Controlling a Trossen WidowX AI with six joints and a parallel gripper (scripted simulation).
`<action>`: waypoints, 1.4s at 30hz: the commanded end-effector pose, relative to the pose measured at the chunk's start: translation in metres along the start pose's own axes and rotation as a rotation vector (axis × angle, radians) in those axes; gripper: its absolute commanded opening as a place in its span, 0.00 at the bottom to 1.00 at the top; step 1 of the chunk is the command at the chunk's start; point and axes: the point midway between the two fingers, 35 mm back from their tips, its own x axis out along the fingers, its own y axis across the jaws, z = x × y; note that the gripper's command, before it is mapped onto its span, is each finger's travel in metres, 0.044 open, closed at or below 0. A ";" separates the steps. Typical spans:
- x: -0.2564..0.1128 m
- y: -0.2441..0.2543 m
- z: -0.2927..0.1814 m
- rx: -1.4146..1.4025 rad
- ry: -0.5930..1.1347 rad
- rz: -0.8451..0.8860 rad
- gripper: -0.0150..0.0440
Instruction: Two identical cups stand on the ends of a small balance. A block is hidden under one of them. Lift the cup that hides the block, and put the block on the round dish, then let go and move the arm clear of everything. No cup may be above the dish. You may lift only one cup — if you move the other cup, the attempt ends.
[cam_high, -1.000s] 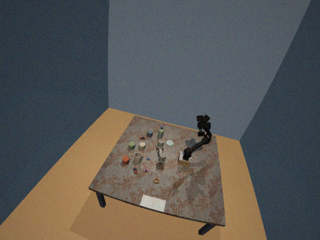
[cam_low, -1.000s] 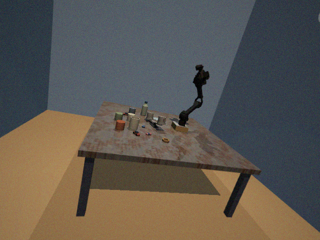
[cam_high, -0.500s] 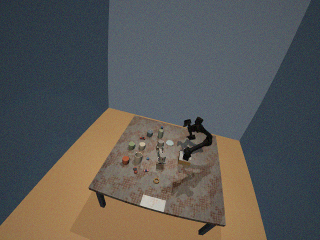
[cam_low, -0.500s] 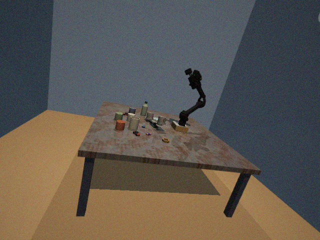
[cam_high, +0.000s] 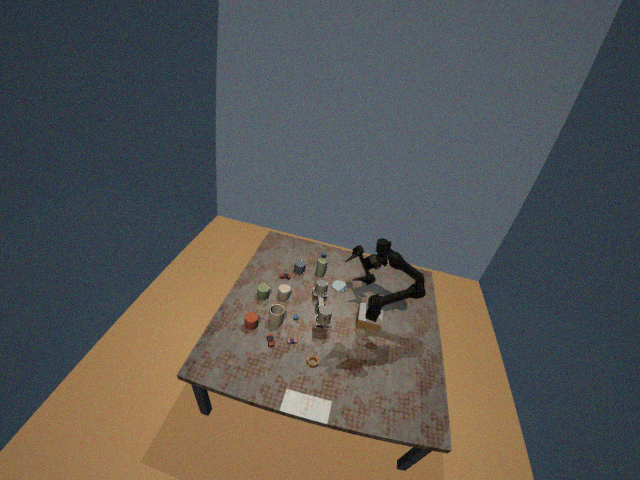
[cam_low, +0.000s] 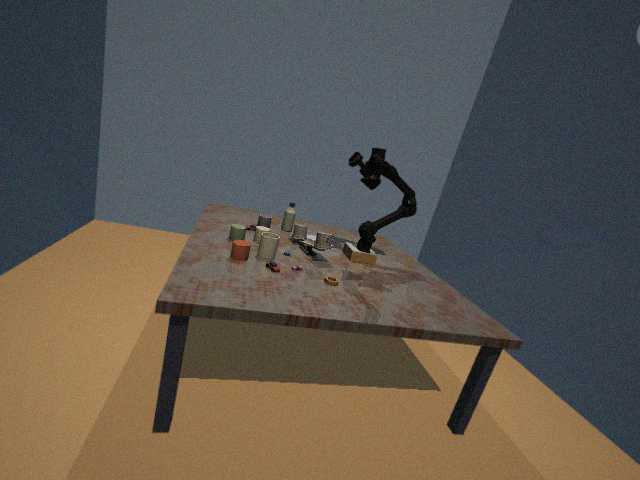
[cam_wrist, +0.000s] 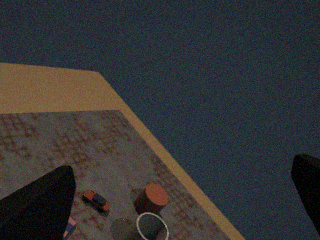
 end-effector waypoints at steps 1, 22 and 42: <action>0.002 -0.003 -0.039 0.103 0.138 -0.031 1.00; -0.035 0.019 -0.185 0.606 0.638 -0.172 1.00; -0.050 0.021 -0.220 0.900 0.794 -0.249 1.00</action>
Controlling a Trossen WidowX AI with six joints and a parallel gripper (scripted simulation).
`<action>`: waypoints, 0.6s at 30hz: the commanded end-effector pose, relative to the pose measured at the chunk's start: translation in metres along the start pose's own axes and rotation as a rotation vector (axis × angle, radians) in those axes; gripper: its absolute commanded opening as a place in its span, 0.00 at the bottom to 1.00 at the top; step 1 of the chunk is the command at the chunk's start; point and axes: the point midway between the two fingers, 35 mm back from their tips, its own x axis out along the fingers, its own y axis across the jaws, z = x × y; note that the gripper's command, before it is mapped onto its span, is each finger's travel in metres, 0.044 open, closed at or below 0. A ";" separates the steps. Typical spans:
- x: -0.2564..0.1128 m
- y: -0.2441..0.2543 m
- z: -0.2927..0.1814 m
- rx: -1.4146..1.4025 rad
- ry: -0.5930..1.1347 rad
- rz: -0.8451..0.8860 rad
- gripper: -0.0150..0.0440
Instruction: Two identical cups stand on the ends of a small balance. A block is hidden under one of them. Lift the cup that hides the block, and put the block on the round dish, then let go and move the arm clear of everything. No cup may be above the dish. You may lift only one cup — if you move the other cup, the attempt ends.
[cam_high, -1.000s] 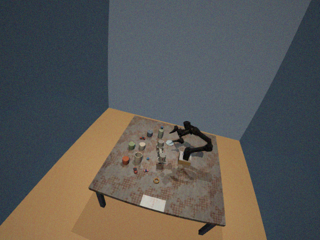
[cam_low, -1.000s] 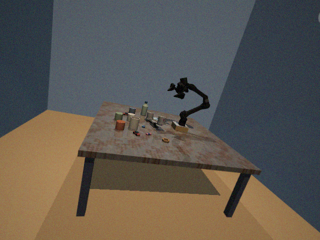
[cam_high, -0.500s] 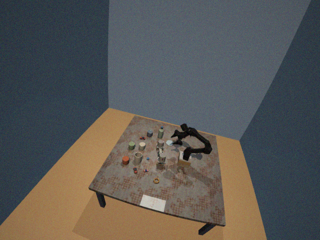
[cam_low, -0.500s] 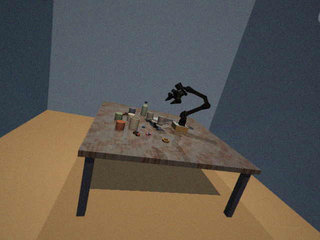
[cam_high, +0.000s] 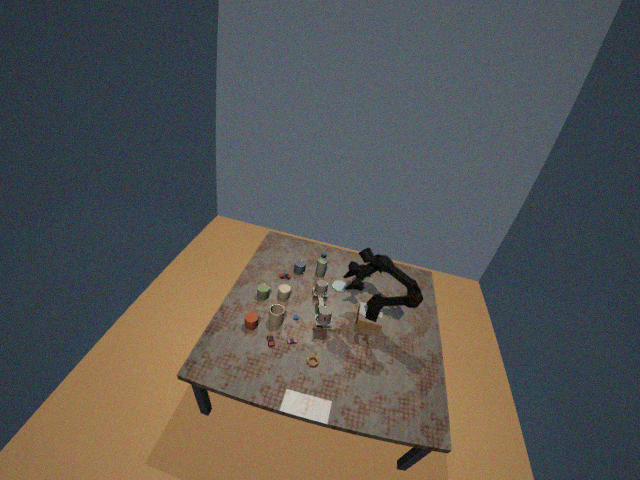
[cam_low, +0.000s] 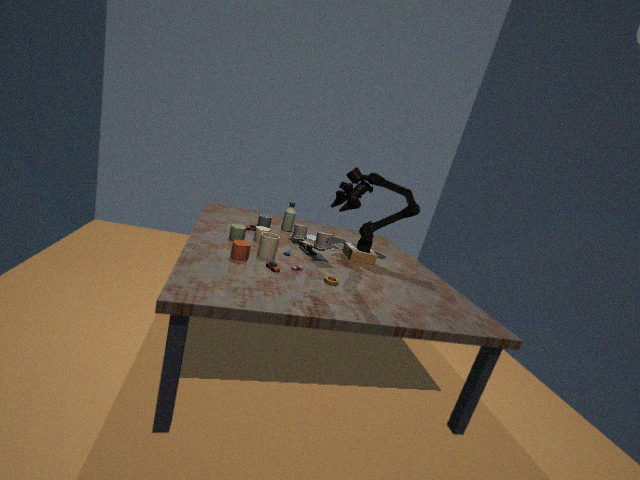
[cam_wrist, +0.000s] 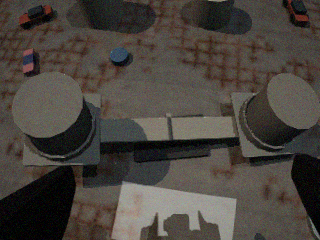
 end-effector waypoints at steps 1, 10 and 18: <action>0.004 -0.011 0.005 0.119 0.053 -0.010 1.00; 0.019 -0.035 0.017 0.397 0.172 -0.048 1.00; 0.038 -0.057 0.026 0.639 0.275 -0.110 1.00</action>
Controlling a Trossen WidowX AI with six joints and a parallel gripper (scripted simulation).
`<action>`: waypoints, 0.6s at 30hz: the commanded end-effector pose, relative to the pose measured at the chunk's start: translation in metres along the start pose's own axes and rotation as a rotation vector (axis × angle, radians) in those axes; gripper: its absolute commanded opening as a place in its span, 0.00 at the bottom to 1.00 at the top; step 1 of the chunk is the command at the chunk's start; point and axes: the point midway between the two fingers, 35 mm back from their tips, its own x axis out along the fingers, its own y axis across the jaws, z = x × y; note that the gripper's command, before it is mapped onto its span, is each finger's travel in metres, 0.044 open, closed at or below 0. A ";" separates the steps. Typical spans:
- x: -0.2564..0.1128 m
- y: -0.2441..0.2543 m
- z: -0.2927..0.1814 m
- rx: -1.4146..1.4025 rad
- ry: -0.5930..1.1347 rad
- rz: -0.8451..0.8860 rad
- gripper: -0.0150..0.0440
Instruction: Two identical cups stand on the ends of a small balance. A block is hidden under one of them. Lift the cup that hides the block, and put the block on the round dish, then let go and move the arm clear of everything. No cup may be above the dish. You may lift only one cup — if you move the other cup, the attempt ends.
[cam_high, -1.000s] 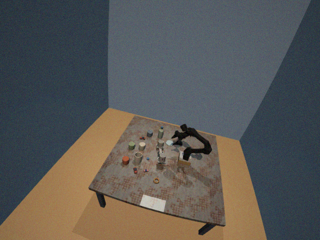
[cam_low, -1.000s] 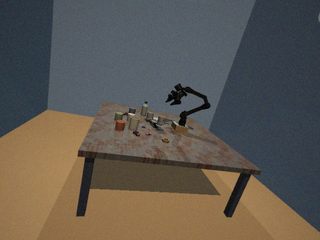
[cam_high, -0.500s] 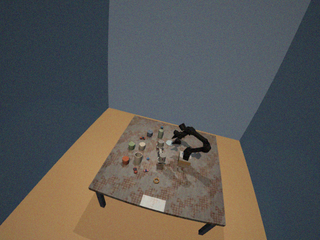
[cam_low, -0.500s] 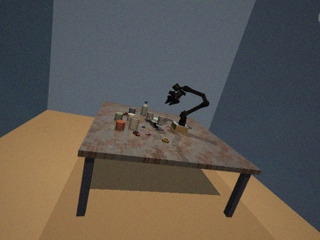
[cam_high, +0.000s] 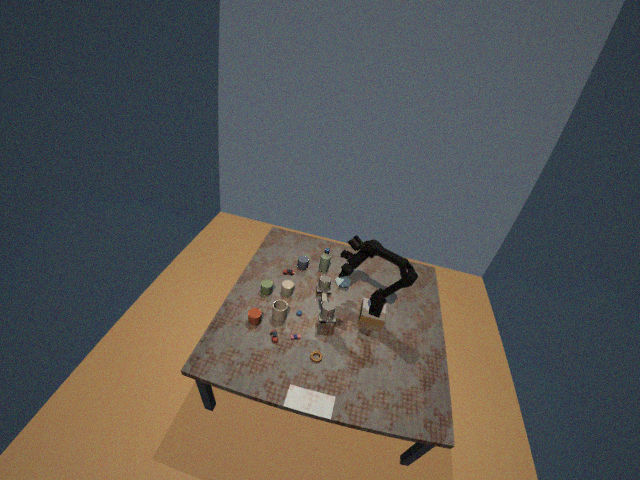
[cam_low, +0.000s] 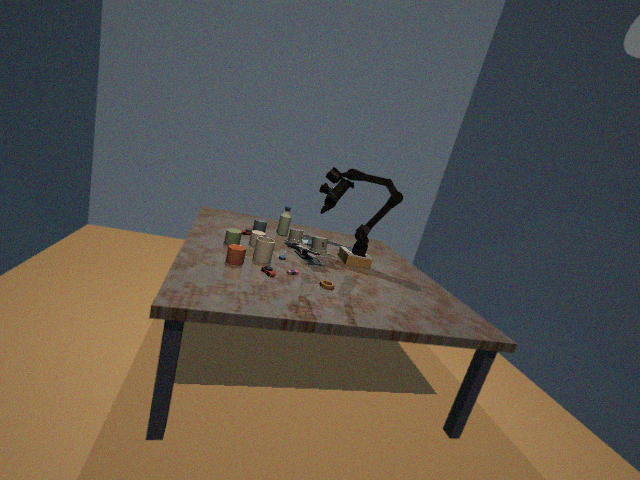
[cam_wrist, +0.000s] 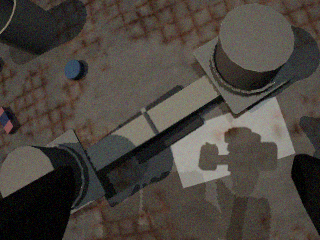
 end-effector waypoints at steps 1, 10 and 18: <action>0.011 -0.008 0.013 0.146 0.056 -0.045 1.00; 0.038 -0.023 0.036 0.418 0.145 -0.149 1.00; 0.069 -0.037 0.053 0.654 0.203 -0.269 1.00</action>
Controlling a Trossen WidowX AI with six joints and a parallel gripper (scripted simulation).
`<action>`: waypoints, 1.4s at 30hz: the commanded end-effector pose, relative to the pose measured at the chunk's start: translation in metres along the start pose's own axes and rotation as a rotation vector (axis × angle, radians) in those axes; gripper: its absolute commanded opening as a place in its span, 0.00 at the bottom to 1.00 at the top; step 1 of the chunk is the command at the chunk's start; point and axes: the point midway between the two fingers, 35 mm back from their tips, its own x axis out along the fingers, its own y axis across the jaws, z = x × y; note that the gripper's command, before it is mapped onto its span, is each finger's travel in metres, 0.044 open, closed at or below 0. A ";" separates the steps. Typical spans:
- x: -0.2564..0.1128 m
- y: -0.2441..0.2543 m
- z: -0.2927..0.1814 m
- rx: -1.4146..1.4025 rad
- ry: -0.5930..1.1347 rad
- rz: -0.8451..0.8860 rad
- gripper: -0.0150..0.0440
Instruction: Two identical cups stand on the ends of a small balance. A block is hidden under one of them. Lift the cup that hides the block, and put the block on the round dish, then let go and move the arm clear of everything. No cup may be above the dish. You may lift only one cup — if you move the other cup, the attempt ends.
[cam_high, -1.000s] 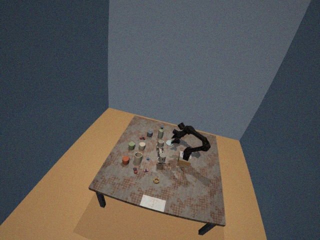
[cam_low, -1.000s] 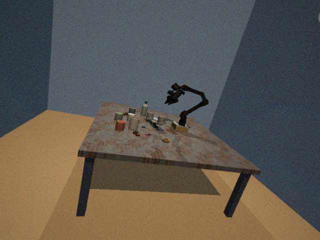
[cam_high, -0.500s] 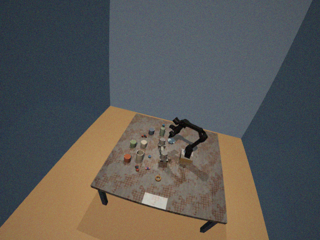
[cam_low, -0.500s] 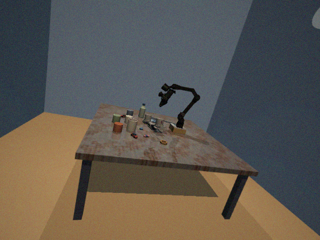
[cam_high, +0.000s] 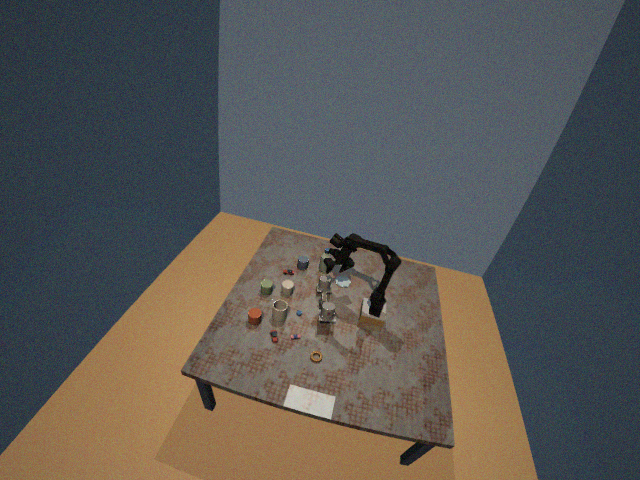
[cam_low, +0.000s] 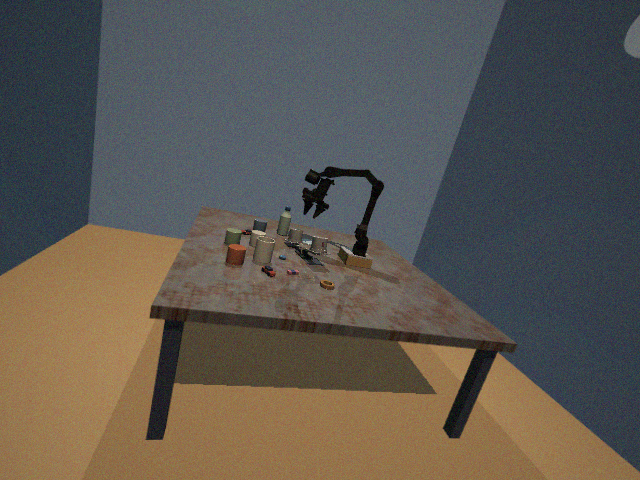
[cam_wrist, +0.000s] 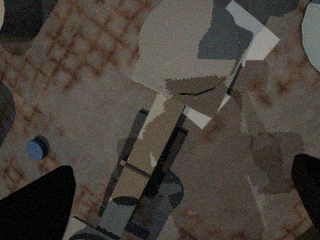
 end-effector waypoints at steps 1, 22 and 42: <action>0.017 0.003 0.015 0.142 0.022 -0.074 1.00; 0.068 0.004 0.042 0.441 0.036 -0.240 1.00; 0.100 -0.002 0.040 0.441 0.036 -0.240 1.00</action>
